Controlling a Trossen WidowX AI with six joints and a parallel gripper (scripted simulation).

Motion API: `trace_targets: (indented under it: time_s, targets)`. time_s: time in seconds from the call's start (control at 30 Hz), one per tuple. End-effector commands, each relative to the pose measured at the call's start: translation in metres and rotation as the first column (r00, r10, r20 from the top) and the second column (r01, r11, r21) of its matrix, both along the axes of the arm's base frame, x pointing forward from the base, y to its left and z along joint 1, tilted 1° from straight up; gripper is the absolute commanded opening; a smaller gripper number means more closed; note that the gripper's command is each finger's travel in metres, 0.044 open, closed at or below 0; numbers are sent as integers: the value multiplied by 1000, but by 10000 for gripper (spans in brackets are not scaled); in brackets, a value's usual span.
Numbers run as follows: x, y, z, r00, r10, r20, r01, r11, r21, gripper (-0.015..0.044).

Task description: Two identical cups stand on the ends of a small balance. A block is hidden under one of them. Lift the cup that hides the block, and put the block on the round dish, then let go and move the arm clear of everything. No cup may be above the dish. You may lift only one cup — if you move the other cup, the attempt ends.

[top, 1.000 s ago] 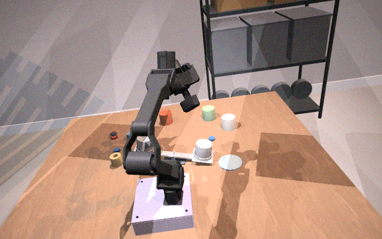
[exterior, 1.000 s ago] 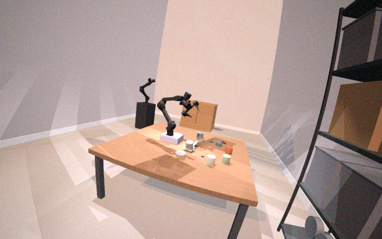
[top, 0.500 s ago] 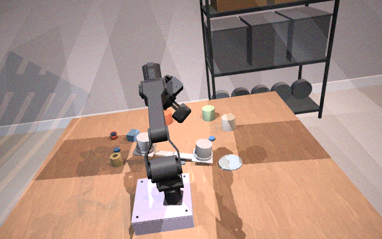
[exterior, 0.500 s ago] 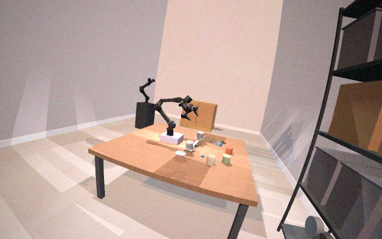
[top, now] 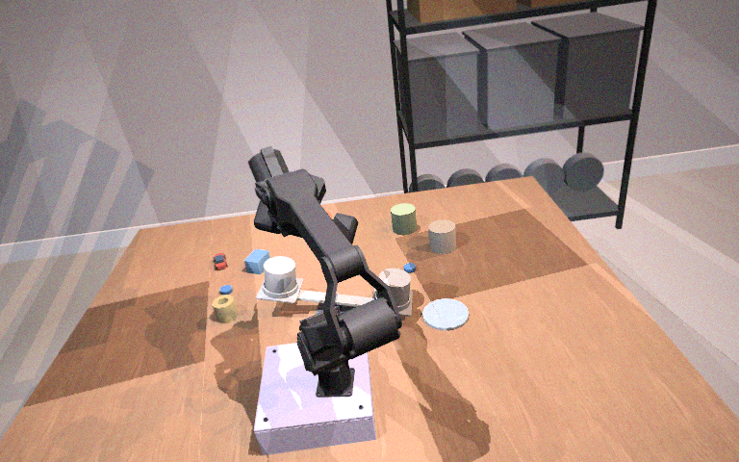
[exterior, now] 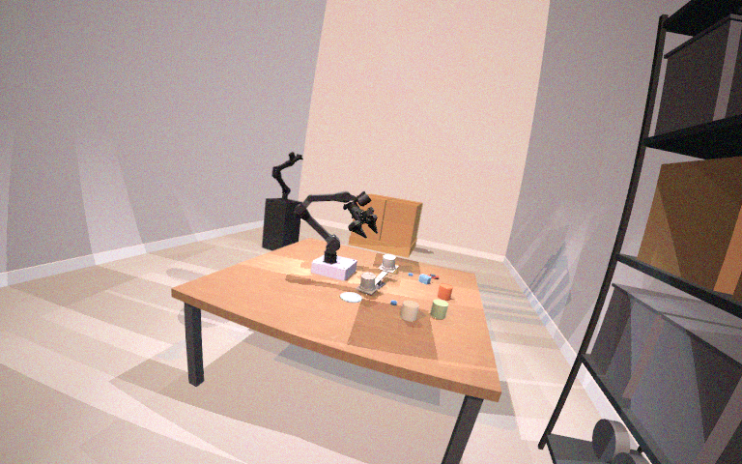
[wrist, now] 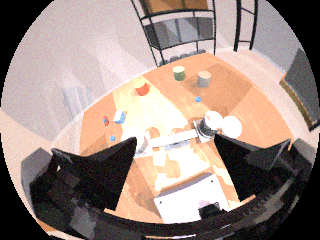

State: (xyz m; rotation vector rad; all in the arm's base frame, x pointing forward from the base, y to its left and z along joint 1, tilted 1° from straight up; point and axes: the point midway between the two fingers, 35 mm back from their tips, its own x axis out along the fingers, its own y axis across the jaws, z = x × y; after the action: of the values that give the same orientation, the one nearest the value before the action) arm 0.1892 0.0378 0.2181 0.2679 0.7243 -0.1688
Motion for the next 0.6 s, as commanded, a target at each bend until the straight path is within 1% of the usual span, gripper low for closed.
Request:
trace_targets:
  time_s: [0.0,0.17,0.37,0.57]
  targets:
    - [-11,5,-11,995,94,-34,-97,992,-85,440]
    - [-23,9,-21,977,199,-78,-210,962,-173,440]
    - [-23,9,-21,975,205,-83,-217,959,-181,440]
    - [-13,6,-24,946,267,-186,-313,903,-294,440]
